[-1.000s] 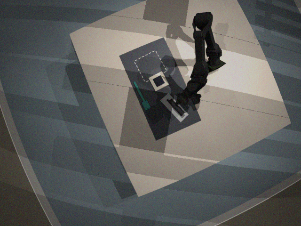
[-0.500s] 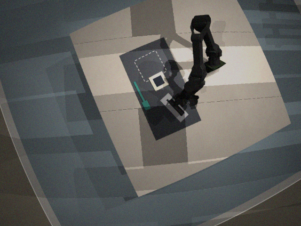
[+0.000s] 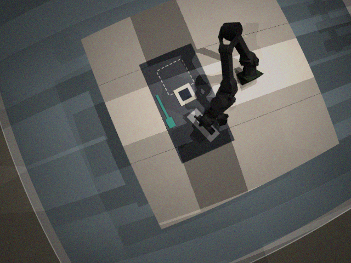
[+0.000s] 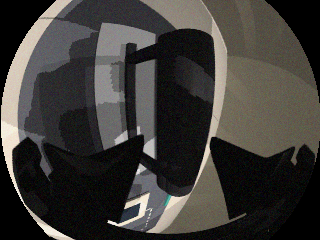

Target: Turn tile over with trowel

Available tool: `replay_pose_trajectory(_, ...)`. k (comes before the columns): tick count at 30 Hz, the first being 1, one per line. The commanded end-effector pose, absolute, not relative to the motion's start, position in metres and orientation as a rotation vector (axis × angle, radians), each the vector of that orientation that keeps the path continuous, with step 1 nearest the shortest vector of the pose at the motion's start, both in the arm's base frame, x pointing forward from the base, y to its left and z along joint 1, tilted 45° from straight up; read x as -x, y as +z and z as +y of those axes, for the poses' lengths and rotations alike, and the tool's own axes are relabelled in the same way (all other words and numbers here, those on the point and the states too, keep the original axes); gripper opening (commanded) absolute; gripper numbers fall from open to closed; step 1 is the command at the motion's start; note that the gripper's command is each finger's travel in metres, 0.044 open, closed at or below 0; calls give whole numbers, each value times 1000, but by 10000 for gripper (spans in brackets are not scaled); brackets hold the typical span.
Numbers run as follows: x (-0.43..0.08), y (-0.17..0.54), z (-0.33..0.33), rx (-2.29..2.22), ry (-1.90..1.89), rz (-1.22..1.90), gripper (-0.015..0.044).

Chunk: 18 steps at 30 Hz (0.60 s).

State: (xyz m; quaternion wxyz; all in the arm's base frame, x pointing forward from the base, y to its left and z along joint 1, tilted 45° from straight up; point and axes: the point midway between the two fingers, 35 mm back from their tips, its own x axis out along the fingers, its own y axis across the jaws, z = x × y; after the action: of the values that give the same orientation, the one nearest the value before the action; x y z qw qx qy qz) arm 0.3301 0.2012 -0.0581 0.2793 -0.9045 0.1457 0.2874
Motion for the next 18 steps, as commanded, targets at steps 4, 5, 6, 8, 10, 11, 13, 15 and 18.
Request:
replay_pose_trajectory(4,-339,-64,201,2425,773,384,300)
replay_pose_trajectory(5,-340,-65,201,2425,772,384,300)
replay_pose_trajectory(6,-341,-66,200,2425,772,384,300)
replay_pose_trajectory(8,-344,-68,200,2426,772,384,300)
replay_pose_trajectory(10,-346,-70,199,2426,771,384,300)
replay_pose_trajectory(11,-346,-70,199,2426,771,384,300)
replay_pose_trajectory(13,-346,-70,199,2426,771,384,247)
replay_pose_trajectory(15,-346,-70,199,2426,771,384,195)
replay_pose_trajectory(18,-346,-70,199,2426,771,384,136)
